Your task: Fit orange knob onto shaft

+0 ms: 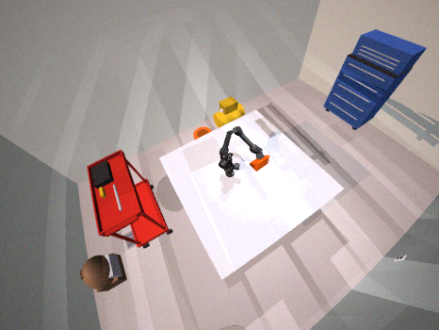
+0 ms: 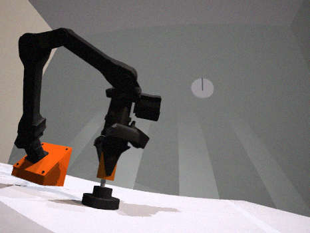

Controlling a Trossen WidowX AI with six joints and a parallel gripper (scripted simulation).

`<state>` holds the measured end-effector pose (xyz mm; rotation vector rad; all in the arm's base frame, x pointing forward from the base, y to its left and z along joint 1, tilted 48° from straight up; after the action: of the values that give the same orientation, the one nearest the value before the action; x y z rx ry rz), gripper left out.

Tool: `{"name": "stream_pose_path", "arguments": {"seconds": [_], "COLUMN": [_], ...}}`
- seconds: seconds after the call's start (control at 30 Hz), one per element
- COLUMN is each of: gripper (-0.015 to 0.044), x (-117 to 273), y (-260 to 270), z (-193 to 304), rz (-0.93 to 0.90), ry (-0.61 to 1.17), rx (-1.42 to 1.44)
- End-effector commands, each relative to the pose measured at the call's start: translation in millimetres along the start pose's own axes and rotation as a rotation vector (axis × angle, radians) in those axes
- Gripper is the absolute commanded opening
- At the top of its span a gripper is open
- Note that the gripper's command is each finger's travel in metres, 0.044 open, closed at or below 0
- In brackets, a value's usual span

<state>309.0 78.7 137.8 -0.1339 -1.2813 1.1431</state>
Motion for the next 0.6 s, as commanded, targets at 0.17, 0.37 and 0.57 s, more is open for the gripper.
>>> {"name": "stream_pose_path", "arguments": {"seconds": [0.17,0.37,0.57], "gripper": [0.0000,0.0000,0.0000], "x": [-1.4,-0.6,3.3], "y": [-0.3,-0.4,-1.5], "z": [0.3,0.3,0.5], "rz": [0.003,0.003,0.003], "ry": [-0.003,-0.003,-0.003], "rx": [-0.011,-0.011,-0.021]}}
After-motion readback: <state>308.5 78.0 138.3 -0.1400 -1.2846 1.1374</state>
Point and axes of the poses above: the point midway between the two fingers, 35 mm back from their tips, its own x axis back along the fingers, its own y axis across the jaws, z = x × y, the point moved 8 cm from there along x, back along the fingers, and after that the axes turned 8 degrees about -x, right-handed, at the moved point
